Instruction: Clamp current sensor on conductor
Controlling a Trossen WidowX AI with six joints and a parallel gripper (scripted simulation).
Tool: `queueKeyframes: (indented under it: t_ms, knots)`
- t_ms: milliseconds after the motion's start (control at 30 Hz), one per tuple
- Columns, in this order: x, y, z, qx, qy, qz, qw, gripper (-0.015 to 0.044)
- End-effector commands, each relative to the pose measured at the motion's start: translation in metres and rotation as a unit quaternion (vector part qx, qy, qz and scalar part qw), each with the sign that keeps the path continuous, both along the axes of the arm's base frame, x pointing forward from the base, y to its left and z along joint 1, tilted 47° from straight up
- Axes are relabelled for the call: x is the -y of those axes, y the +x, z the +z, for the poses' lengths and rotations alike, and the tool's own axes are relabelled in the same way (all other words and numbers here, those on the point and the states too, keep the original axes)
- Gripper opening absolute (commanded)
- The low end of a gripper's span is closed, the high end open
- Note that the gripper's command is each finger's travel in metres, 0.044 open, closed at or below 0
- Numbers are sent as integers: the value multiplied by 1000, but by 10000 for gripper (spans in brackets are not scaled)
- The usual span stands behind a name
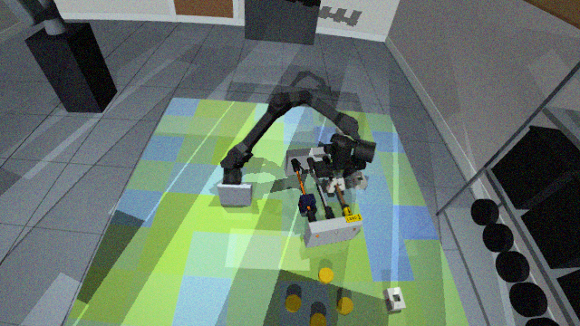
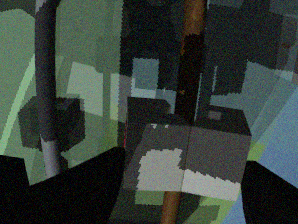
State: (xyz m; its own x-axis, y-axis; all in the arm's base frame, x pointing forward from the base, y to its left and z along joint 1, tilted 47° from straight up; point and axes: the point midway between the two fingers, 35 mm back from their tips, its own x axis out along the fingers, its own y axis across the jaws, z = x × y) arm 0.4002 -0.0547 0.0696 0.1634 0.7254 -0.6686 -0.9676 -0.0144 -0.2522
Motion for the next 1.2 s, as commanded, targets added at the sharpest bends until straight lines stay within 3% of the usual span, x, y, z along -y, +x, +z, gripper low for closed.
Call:
queueKeyframes:
  t_ms: [0,167,733,1167]
  knots:
    - [0,3,-1,-16,-5,19,1000,0]
    - [-1,5,0,-34,-9,38,999,0]
    - [-1,3,1,-21,-5,22,1000,440]
    - [-20,5,-19,-18,-3,22,1000,440]
